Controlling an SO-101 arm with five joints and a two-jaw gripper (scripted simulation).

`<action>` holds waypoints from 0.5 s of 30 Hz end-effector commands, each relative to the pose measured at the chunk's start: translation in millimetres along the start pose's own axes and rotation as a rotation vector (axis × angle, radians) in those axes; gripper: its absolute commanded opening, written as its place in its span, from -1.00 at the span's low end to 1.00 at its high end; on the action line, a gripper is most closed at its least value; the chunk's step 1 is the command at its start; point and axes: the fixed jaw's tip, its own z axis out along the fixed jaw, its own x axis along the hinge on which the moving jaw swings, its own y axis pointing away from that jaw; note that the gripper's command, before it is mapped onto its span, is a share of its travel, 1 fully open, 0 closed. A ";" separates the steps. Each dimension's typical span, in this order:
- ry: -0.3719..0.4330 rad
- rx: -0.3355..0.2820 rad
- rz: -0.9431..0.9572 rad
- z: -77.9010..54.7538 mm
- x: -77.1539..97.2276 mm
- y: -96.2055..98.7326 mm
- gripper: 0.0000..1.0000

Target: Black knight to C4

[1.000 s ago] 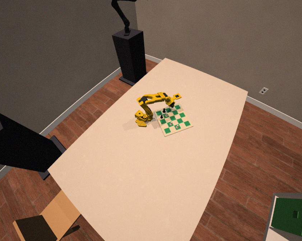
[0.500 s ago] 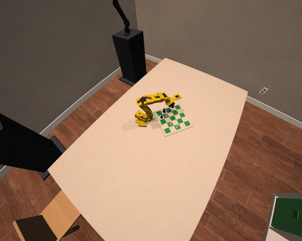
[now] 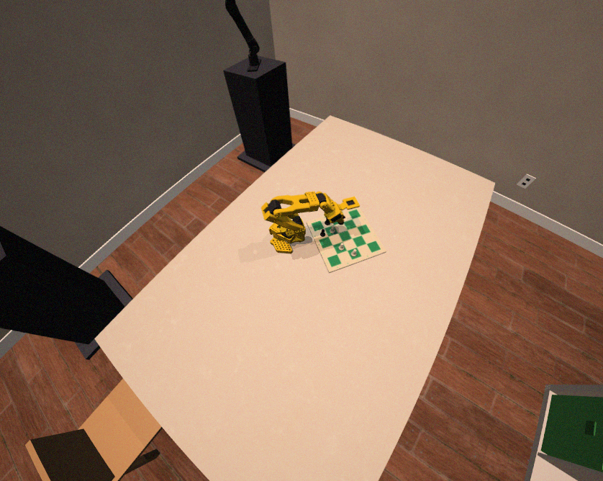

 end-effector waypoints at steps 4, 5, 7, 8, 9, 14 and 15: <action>0.009 0.003 -0.002 -0.5 4.0 -1.3 -1.00; 0.009 0.003 -0.002 -0.6 3.7 -1.3 -1.00; 0.009 0.003 -0.003 -1.2 2.2 -1.2 -1.00; 0.009 0.002 -0.003 -1.6 1.2 -1.1 -1.00; 0.009 0.002 -0.004 -2.0 0.1 -1.0 -1.00; 0.008 0.002 -0.004 -2.8 -1.6 -0.9 -1.00; 0.008 0.002 -0.004 -2.8 -1.6 -0.9 -1.00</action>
